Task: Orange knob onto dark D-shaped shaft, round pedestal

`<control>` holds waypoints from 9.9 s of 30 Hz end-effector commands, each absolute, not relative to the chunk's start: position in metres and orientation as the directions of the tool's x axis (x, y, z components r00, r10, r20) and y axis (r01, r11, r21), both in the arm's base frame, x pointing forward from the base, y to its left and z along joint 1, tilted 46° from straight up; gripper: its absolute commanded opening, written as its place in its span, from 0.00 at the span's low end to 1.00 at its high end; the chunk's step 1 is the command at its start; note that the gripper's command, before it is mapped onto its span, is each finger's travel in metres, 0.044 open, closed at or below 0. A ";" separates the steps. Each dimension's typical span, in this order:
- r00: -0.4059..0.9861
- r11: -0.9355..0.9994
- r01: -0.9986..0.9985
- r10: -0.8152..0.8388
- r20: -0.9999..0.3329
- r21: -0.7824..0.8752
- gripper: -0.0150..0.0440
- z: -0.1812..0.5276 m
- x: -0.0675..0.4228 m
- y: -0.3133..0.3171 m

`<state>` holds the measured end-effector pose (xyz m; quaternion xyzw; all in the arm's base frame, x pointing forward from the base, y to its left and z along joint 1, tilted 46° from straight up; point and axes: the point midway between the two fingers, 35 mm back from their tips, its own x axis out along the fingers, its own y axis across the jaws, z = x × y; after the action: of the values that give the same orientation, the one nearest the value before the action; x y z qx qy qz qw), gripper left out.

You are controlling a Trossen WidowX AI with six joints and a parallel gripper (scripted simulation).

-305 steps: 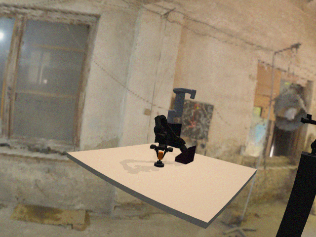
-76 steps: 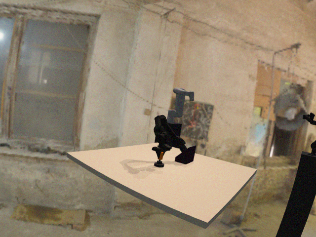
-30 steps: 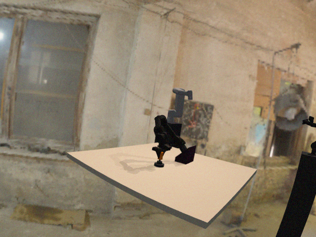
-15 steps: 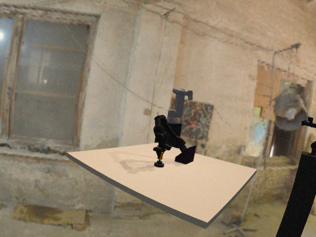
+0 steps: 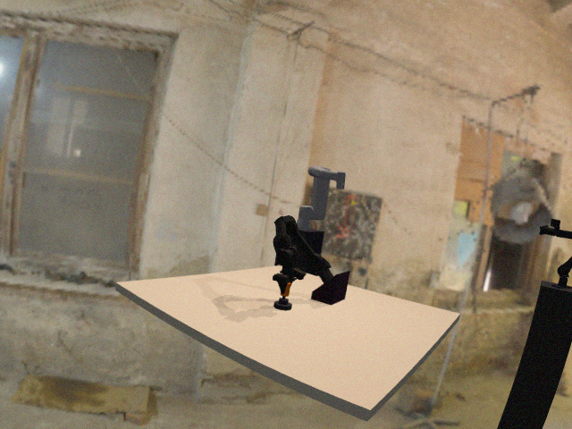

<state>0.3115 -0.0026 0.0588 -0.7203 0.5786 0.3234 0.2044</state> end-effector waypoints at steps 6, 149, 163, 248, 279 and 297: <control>0.130 -0.250 -0.966 -0.699 -0.703 0.070 0.25 0.061 0.315 -0.001; 0.130 -0.501 -0.791 -0.699 -0.703 0.352 0.25 0.060 0.313 -0.002; 0.130 -0.501 -0.791 -0.699 -0.703 0.352 0.25 0.060 0.315 0.000; 0.130 -0.596 -0.649 -0.699 -0.703 0.473 0.25 0.059 0.311 -0.001; 0.130 -0.616 -0.608 -0.699 -0.703 0.500 0.25 0.059 0.310 0.001; 0.130 -0.665 -0.479 -0.699 -0.703 0.573 0.25 0.059 0.312 0.000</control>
<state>0.3109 -0.0021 0.0585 -0.7427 0.3986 0.5281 -0.1033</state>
